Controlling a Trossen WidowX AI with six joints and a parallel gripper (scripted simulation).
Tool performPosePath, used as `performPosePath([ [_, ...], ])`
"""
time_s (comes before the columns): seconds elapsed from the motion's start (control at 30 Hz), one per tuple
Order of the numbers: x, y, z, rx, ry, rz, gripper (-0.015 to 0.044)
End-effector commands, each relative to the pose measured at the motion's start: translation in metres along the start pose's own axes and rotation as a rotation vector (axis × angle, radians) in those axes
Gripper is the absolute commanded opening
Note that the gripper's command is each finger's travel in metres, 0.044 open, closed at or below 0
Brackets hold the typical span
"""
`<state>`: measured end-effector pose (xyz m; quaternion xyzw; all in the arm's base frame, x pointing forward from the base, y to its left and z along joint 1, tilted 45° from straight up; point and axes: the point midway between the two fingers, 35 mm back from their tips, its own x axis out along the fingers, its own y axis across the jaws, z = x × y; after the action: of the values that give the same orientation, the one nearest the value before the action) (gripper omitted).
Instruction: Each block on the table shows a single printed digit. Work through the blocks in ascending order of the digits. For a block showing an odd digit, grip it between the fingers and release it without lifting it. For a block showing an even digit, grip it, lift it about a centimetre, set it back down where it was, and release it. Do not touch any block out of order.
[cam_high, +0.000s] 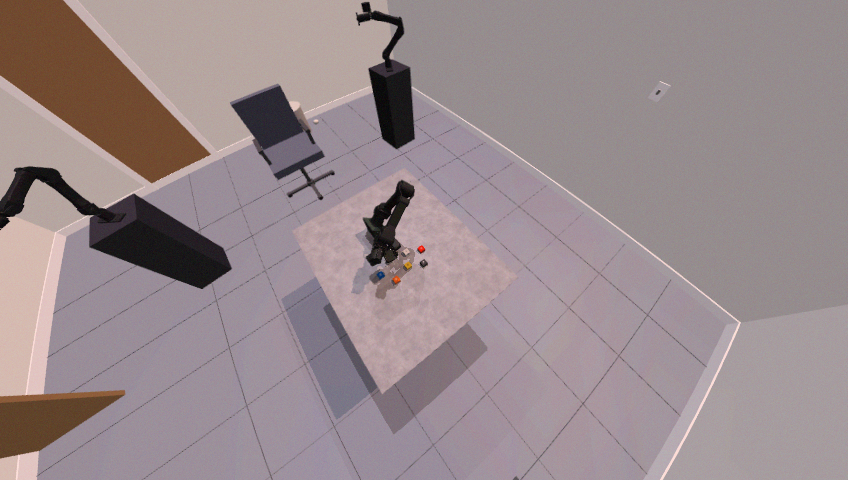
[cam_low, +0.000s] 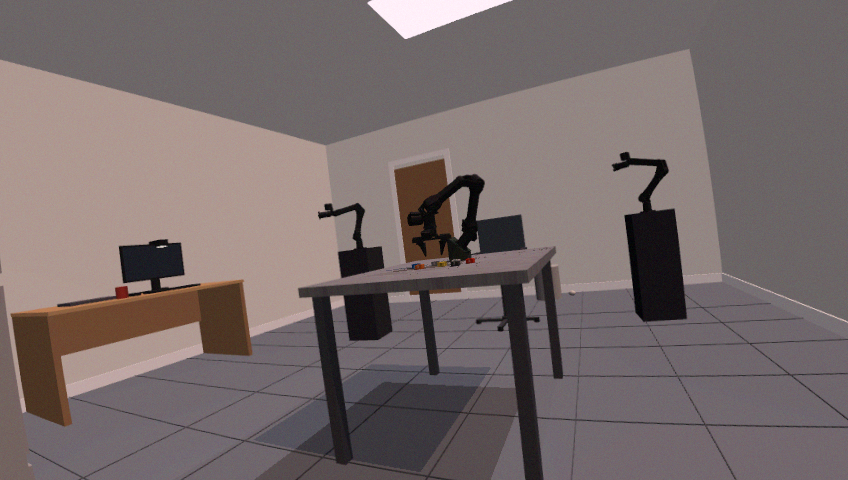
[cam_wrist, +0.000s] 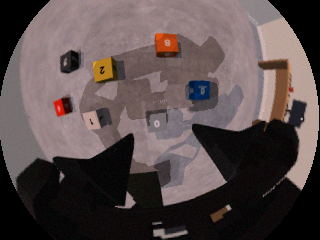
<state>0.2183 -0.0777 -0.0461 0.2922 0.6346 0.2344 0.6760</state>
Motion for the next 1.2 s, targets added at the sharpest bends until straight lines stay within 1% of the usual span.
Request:
performPosePath([
  [0.0,0.009,0.001,-0.001,0.008,0.000,0.005,0.0400],
  [0.67,0.038,0.001,-0.001,0.008,0.000,0.007,0.0400],
  [1.0,0.038,0.001,-0.001,0.008,0.000,0.007,0.0138],
  [1.03,0.038,0.001,-0.001,0.008,0.000,0.007,0.0120],
  [1.17,0.038,0.001,-0.001,0.008,0.000,0.007,0.0120],
])
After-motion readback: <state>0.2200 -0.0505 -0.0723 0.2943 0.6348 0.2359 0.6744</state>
